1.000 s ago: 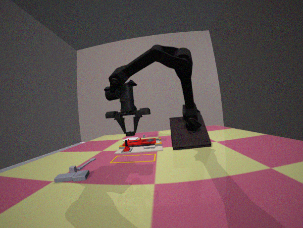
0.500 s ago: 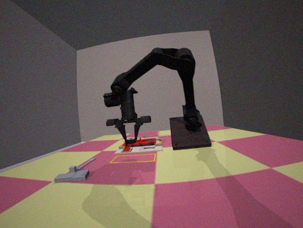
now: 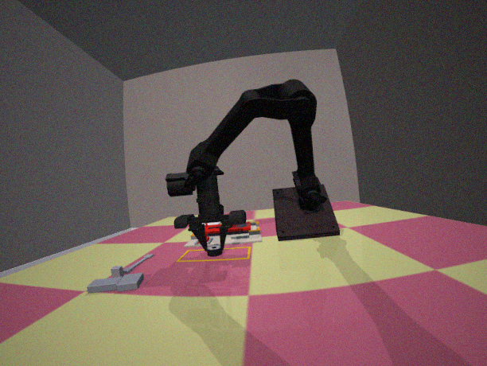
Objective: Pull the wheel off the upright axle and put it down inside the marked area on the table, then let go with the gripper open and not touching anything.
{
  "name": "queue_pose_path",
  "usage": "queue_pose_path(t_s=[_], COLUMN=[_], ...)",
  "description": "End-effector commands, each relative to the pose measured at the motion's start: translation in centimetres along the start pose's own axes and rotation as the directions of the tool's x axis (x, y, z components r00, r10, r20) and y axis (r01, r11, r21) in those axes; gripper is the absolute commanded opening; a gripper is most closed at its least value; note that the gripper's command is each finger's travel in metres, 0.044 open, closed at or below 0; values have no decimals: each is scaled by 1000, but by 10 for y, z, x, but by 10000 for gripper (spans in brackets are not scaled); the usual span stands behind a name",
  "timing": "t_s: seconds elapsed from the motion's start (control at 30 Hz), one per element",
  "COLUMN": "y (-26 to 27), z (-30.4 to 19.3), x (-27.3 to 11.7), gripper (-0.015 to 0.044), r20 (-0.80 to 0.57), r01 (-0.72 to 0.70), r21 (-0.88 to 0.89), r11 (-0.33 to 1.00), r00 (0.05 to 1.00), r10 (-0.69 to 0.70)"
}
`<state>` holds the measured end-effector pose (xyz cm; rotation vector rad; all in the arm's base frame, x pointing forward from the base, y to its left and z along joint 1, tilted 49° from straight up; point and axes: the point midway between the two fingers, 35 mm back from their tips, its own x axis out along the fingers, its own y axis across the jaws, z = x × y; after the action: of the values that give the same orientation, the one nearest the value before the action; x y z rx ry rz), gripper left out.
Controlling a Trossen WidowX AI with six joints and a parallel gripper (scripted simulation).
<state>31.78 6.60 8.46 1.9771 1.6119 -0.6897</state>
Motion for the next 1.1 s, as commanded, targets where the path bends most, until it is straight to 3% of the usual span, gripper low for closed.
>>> queue_pose_path(t_s=[0.0,0.03,0.4,0.63,0.77,0.93,1.07], y=[-1,-1,0,1,0,-29,-68], z=[0,0,0,1,1,24,38], x=[6,6,0,-51,-58,-74,-97], gripper=[0,0,289,300,300,431,440], r20=[-6,-6,0,-1,-3,17,9], r01=[-2,-2,-1,-1,-1,-4,2], r21=[7,7,1,7,7,16,14], r11=[1000,1000,1000,1000,1000,1000,1000], r00=[1000,1000,1000,1000,1000,1000,1000], r10=[2,2,1,1,1,3,-2])
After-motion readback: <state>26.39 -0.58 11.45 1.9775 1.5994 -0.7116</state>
